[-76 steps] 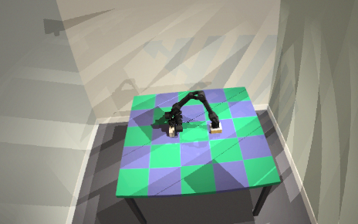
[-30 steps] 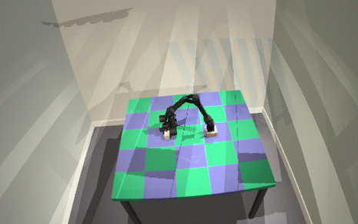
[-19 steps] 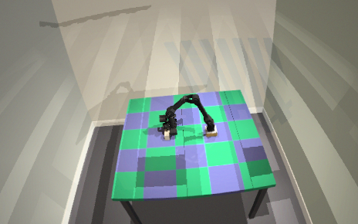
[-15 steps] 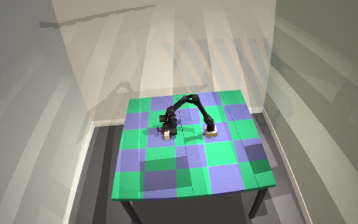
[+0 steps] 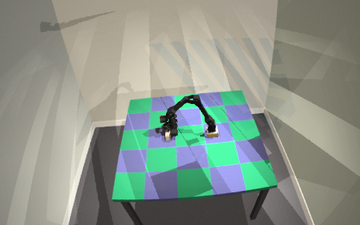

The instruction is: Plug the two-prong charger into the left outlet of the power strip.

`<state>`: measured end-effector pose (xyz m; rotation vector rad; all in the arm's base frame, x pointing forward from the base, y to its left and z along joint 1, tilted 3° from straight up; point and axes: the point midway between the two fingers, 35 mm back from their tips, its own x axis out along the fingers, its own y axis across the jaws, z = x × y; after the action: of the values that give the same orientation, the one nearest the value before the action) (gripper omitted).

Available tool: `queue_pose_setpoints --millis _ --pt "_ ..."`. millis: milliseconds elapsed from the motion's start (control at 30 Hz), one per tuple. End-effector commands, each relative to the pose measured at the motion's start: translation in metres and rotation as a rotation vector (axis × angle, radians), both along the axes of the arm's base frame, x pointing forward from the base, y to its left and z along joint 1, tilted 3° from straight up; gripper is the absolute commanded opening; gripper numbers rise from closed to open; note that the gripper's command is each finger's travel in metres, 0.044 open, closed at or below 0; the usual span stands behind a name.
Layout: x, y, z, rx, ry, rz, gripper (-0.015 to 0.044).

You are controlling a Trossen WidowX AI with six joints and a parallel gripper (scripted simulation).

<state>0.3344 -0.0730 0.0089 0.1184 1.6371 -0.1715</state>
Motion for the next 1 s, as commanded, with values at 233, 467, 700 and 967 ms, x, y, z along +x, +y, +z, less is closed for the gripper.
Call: queue_pose_setpoints --millis 233,467,700,967 --pt "0.0040 0.0001 0.0008 0.004 -0.001 -0.005 0.0000" --pt "0.0060 -0.0003 0.0005 0.004 -0.001 -0.005 0.0000" --pt "0.0082 -0.0007 0.0008 0.004 -0.002 -0.005 0.0000" --pt "0.0102 -0.0010 0.0012 0.004 -0.002 -0.005 0.0000"
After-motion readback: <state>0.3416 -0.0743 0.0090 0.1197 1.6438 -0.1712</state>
